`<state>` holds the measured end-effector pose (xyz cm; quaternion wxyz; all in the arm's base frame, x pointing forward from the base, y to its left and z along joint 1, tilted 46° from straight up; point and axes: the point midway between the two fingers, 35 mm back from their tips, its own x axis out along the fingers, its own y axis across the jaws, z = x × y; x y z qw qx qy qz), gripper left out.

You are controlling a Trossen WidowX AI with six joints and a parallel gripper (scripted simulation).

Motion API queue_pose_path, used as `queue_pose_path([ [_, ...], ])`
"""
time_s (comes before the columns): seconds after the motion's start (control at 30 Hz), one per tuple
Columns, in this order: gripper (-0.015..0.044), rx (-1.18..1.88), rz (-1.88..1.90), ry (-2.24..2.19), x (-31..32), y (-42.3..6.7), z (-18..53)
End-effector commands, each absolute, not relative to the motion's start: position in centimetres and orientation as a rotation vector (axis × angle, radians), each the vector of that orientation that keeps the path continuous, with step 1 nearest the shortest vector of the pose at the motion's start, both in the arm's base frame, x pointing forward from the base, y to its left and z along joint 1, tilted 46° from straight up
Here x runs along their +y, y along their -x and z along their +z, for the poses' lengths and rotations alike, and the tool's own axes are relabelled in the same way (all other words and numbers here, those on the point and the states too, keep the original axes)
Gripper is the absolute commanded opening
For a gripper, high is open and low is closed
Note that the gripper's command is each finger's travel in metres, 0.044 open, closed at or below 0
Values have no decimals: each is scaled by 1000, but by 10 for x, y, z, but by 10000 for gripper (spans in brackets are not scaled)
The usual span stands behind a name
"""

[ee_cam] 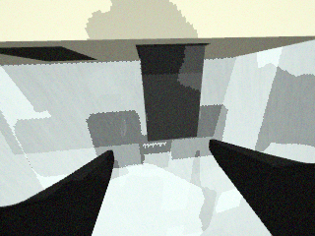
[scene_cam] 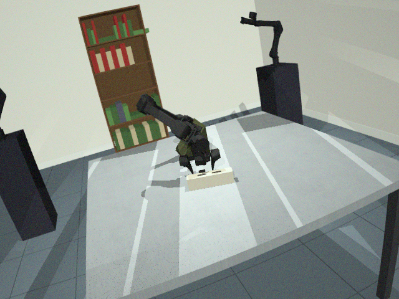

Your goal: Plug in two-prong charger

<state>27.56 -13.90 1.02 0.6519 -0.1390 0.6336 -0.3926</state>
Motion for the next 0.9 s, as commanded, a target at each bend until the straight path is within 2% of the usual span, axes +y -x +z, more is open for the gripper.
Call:
queue_pose_path([
  [0.0, 440, 1433, -895, 314, -138, -270, 10],
  [0.37, 440, 1432, -885, 321, -135, -265, 8],
  [0.7, 440, 966, -621, 588, -89, -284, 62],
  [0.87, 440, 933, -608, 605, -85, -284, 66],
])
